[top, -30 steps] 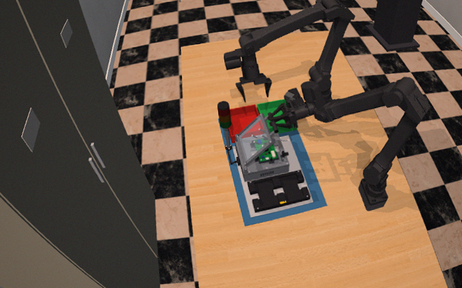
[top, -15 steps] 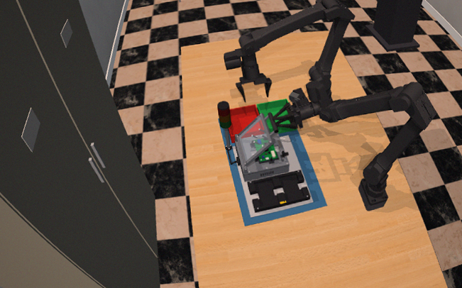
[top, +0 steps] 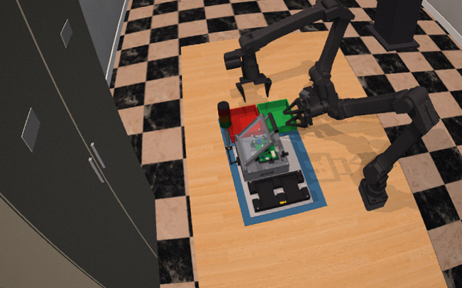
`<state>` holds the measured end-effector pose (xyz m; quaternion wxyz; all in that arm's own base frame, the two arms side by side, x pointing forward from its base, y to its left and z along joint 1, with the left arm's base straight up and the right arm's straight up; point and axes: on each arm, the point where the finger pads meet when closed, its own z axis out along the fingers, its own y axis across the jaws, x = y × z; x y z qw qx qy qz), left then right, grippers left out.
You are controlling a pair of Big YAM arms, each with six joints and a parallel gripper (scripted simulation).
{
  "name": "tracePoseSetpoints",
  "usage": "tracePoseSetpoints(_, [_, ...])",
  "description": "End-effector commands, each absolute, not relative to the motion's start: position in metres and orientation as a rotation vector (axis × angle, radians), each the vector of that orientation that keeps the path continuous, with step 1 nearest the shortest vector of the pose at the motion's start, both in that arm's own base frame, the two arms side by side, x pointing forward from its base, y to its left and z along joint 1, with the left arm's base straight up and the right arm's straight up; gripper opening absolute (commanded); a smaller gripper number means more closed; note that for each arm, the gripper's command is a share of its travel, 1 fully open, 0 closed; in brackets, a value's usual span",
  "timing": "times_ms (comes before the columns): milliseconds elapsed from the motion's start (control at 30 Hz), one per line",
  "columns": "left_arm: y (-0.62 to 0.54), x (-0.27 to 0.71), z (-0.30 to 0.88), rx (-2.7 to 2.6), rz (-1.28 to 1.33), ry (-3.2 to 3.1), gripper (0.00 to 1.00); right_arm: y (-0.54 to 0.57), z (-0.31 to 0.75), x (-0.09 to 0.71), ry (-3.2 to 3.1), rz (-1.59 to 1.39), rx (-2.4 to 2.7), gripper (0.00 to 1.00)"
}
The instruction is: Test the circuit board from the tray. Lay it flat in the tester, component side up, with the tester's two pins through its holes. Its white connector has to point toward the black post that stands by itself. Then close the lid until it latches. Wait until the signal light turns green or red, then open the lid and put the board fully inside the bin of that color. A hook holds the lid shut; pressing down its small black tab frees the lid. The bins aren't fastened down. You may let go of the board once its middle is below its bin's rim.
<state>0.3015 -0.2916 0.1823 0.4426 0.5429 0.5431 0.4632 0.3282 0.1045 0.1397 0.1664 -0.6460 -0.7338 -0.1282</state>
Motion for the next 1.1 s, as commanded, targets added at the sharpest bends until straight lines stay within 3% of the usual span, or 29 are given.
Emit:
tracePoseSetpoints(0, [-0.301, 0.317, 0.197, 1.295, 1.143, 1.378, 0.64, 0.105, 0.157, 0.343, -2.096, -0.409, -1.862, 1.00])
tracePoseSetpoints(33, [-0.302, 0.318, 0.197, 1.293, 1.142, 1.378, 0.64, 0.105, 0.157, 0.343, -2.096, -0.409, -1.862, 1.00])
tracePoseSetpoints(100, [-0.300, 0.320, 0.205, 1.253, 1.116, 1.402, 0.41, 0.105, 0.157, 0.343, -2.096, -0.409, -1.862, 1.00])
tracePoseSetpoints(133, [-0.299, 0.324, 0.214, 1.219, 1.094, 1.417, 0.38, 0.105, 0.157, 0.343, -2.096, -0.409, -1.862, 1.00])
tracePoseSetpoints(267, [-0.300, 0.358, 0.243, 1.139, 1.016, 1.503, 0.38, 0.105, 0.157, 0.343, -2.096, -0.409, -1.862, 1.00])
tracePoseSetpoints(567, [-0.329, 0.400, 0.231, 1.499, 0.830, 1.646, 0.38, 0.105, 0.157, 0.343, -2.096, -0.409, -1.862, 1.00])
tracePoseSetpoints(1067, [-0.315, 0.384, 0.226, 1.887, 0.380, 2.032, 0.38, 0.105, 0.157, 0.343, -2.096, -0.409, -1.862, 1.00])
